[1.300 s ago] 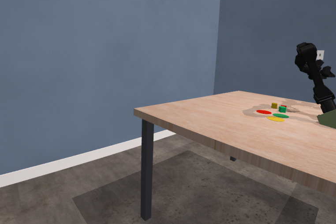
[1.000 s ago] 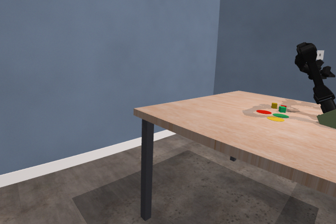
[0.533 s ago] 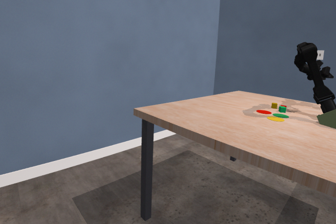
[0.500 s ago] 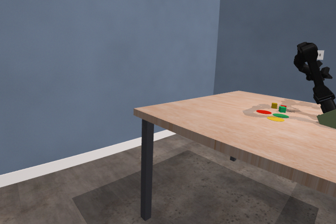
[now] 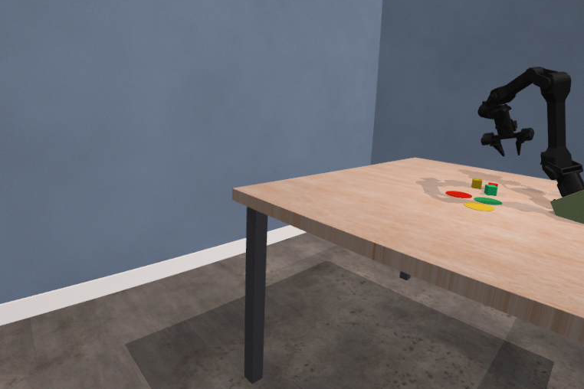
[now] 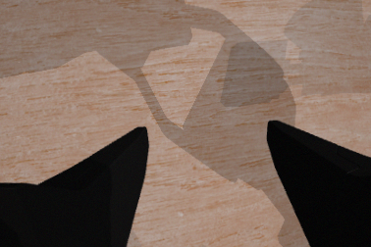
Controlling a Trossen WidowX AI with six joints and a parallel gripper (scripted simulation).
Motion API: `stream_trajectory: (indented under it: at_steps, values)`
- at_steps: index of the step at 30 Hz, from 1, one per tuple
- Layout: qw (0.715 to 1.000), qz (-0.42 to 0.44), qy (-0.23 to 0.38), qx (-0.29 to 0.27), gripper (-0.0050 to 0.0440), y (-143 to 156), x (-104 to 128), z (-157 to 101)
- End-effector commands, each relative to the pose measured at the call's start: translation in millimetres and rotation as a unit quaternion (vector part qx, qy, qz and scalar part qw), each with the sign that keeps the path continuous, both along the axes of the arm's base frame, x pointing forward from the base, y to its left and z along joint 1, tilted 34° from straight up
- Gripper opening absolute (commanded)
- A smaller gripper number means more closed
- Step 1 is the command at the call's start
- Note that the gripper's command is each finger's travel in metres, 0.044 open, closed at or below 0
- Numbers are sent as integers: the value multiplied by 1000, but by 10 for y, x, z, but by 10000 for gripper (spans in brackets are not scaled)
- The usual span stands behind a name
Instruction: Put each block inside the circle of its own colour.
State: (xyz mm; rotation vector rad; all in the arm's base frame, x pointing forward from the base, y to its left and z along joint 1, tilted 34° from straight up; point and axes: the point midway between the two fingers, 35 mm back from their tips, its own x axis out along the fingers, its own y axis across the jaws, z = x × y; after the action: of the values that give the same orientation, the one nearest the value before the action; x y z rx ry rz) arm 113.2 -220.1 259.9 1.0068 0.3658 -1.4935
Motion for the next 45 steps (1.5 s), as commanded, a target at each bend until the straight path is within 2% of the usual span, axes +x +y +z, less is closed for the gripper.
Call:
stream_trajectory:
  at_steps: [1,3,6,13,19,21,45]
  values:
    - [990,130,-30,35,265,426,615,167]
    - [978,196,-40,58,265,690,809,209]
    - [953,285,-52,92,265,906,930,245]
    - [952,287,-54,93,265,914,948,239]
    - [952,285,-46,99,265,753,1176,-241]
    - [952,285,-46,99,265,727,1215,-327]
    - [953,283,-46,99,265,581,1430,-712]
